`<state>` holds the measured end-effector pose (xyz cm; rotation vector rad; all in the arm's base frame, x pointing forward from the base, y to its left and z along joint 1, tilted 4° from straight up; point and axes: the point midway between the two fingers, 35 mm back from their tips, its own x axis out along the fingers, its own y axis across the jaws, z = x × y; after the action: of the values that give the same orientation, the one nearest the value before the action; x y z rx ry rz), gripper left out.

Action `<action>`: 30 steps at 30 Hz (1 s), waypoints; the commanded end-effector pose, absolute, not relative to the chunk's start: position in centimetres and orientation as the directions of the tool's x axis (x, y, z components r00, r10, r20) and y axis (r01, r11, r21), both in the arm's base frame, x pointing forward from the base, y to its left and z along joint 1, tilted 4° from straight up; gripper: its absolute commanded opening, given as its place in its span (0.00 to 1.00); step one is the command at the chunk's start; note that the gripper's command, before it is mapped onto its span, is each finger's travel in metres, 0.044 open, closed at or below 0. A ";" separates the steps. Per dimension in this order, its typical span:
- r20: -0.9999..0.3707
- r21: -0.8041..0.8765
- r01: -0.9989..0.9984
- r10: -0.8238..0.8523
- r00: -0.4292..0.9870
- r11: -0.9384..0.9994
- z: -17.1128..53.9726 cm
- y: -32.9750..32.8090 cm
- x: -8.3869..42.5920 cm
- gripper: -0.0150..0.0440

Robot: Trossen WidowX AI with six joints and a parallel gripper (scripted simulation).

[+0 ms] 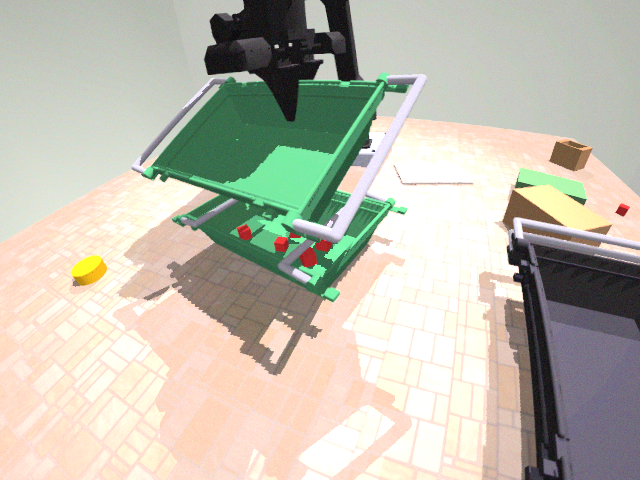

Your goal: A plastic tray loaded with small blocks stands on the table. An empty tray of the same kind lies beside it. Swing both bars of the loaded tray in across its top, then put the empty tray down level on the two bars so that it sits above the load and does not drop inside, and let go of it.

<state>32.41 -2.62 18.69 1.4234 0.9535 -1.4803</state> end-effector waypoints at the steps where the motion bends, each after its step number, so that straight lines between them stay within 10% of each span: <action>1: -0.997 0.059 0.935 -0.076 0.035 -0.349 18.8 -2.7 32.6 0.25; 30: -0.997 0.059 0.935 -0.076 0.034 -0.349 15.2 -2.8 32.5 0.25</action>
<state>32.37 -2.75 14.95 1.4275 0.9486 -1.4798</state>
